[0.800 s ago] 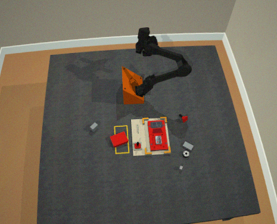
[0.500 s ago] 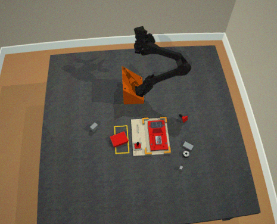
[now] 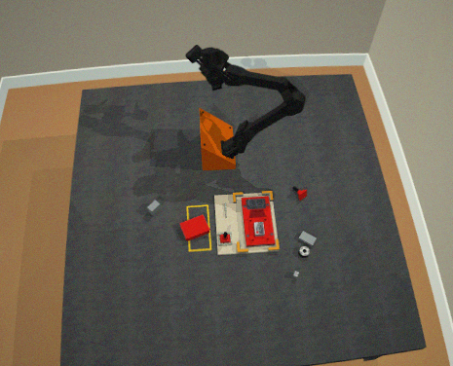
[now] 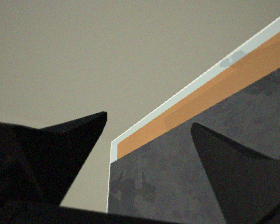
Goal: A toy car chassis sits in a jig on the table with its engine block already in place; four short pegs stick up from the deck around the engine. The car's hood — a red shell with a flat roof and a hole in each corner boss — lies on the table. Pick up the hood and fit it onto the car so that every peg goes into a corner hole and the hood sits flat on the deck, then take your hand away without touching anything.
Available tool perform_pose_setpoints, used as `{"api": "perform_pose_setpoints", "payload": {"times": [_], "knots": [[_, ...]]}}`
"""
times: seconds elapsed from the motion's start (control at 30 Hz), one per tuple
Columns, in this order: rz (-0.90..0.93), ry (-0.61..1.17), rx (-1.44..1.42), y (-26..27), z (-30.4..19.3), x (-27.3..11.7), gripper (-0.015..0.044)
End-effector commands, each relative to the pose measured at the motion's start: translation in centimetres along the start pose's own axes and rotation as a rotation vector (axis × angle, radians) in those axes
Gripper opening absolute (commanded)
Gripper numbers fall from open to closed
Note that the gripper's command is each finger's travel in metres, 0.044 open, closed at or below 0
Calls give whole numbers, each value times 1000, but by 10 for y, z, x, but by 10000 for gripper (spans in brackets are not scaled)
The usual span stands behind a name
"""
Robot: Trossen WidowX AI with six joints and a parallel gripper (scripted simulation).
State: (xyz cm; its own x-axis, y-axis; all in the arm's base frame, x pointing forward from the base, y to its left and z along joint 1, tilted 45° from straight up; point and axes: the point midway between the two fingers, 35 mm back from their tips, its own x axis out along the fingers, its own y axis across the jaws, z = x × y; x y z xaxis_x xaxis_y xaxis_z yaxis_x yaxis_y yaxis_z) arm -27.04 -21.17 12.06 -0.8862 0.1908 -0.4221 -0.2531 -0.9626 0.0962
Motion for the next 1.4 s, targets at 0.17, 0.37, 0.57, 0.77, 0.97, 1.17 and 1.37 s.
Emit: {"api": "perform_pose_setpoints", "payload": {"times": [0.17, 0.37, 0.57, 0.77, 0.97, 1.17, 1.37], "knots": [[204, 233, -299, 53, -71, -45, 440], [317, 352, -474, 70, -115, -81, 440], [418, 469, -657, 77, -160, -121, 440], [509, 592, -856, 72, -205, -164, 440], [599, 703, -1046, 55, -244, -208, 440], [666, 806, -1228, 32, -277, -248, 440], [726, 904, -1456, -2, -311, -287, 440]]}}
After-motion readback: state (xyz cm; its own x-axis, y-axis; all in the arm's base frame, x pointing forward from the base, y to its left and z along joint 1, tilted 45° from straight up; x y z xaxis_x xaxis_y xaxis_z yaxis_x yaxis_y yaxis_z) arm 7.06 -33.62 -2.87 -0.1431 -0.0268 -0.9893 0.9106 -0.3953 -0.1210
